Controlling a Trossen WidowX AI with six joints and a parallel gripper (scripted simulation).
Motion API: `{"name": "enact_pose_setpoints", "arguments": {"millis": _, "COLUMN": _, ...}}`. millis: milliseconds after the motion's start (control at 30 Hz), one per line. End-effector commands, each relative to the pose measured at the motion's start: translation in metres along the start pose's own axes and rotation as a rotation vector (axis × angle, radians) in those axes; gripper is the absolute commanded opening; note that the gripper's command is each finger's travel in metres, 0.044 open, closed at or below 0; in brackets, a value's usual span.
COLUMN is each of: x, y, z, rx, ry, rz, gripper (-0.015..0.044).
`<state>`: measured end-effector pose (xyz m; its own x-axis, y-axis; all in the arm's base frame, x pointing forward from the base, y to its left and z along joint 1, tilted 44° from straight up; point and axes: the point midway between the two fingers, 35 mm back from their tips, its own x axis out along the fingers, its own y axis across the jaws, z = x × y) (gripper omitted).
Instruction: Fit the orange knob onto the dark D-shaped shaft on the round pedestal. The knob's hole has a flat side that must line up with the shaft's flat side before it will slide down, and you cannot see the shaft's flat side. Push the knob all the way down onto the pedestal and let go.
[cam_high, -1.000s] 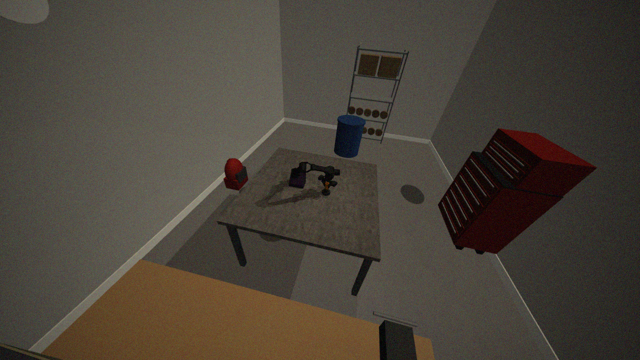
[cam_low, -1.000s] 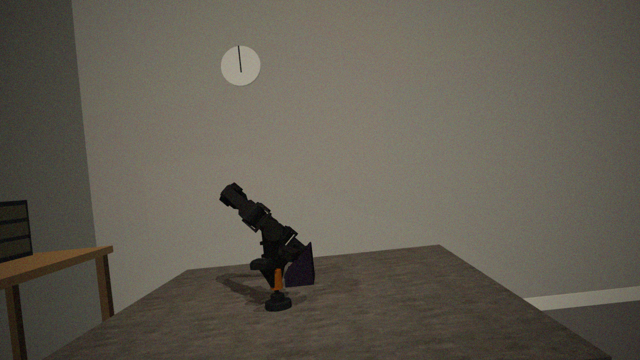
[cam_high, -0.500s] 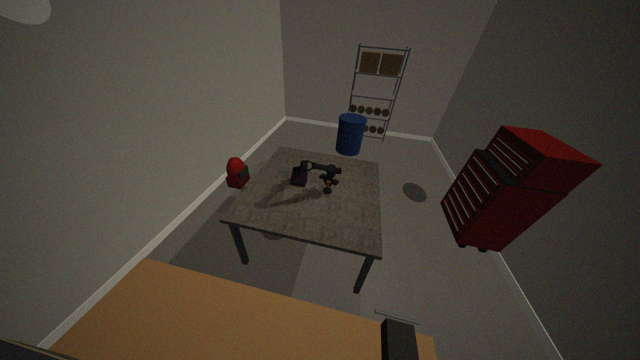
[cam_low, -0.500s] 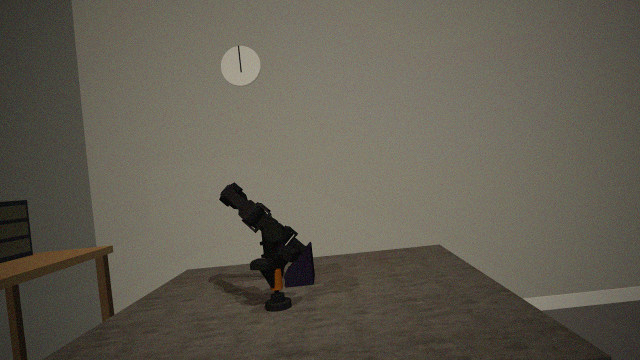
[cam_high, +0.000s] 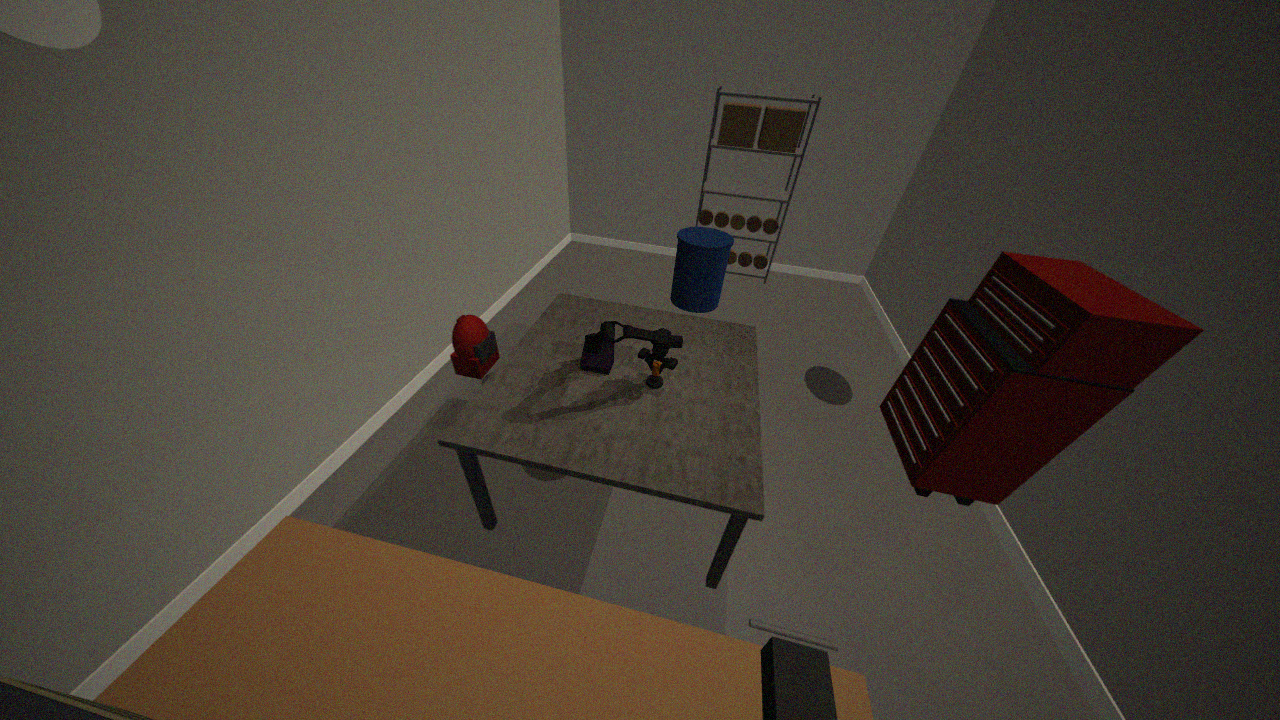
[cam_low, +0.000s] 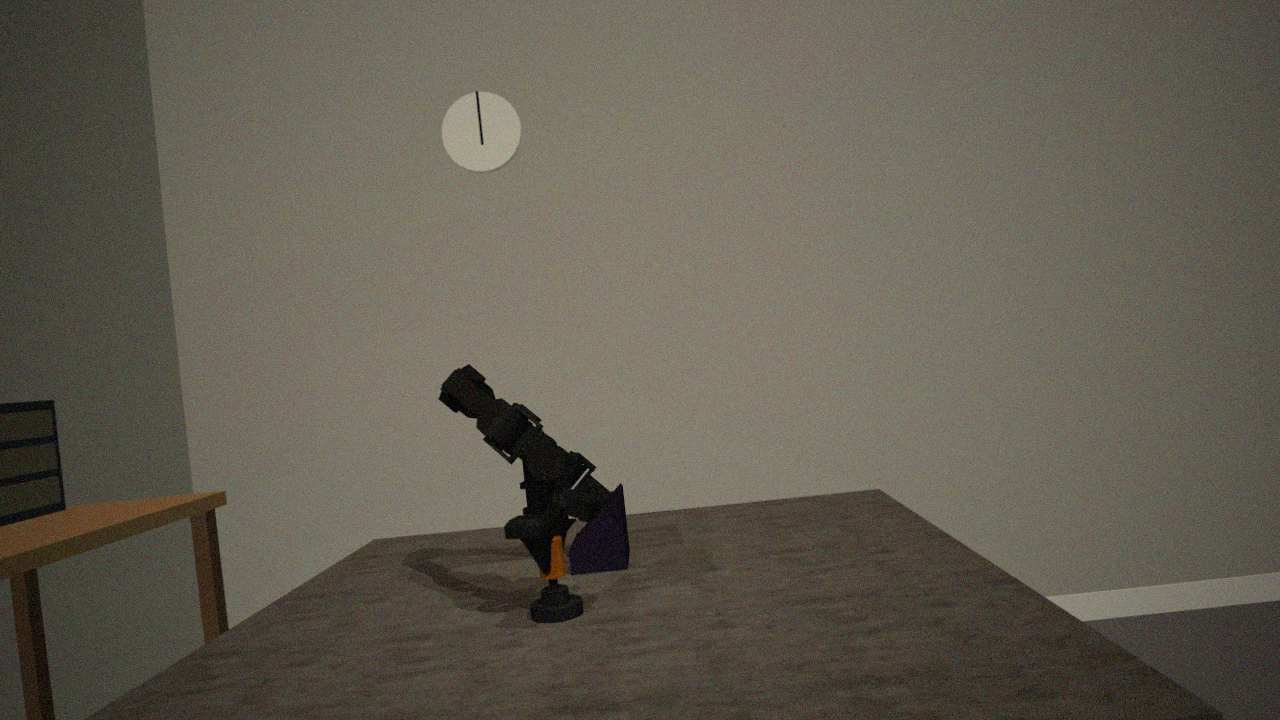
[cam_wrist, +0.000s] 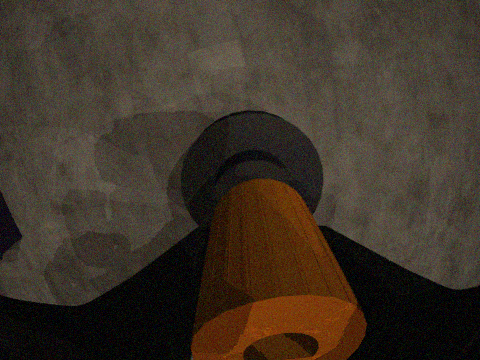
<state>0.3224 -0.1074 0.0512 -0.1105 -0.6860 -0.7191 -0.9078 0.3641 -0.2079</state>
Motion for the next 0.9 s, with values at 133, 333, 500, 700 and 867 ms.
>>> {"name": "enact_pose_setpoints", "arguments": {"millis": 133, "x": 0.0011, "y": 0.0009, "z": 0.0007, "rx": -0.087, "ry": -0.001, "rz": -0.001, "gripper": 0.0000}}
{"name": "enact_pose_setpoints", "arguments": {"millis": 333, "x": 0.0026, "y": 0.0003, "z": 0.0000, "rx": -0.087, "ry": 0.000, "rz": -0.001, "gripper": 0.0000}}
{"name": "enact_pose_setpoints", "arguments": {"millis": 500, "x": 0.0039, "y": 0.0000, "z": -0.0002, "rx": -0.087, "ry": 0.000, "rz": -0.001, "gripper": 0.0000}}
{"name": "enact_pose_setpoints", "arguments": {"millis": 700, "x": 0.0034, "y": 0.0001, "z": 0.0000, "rx": -0.087, "ry": 0.000, "rz": -0.001, "gripper": 0.0000}}
{"name": "enact_pose_setpoints", "arguments": {"millis": 867, "x": 0.0034, "y": 0.0001, "z": 0.0001, "rx": -0.087, "ry": 0.000, "rz": -0.001, "gripper": 0.0000}}
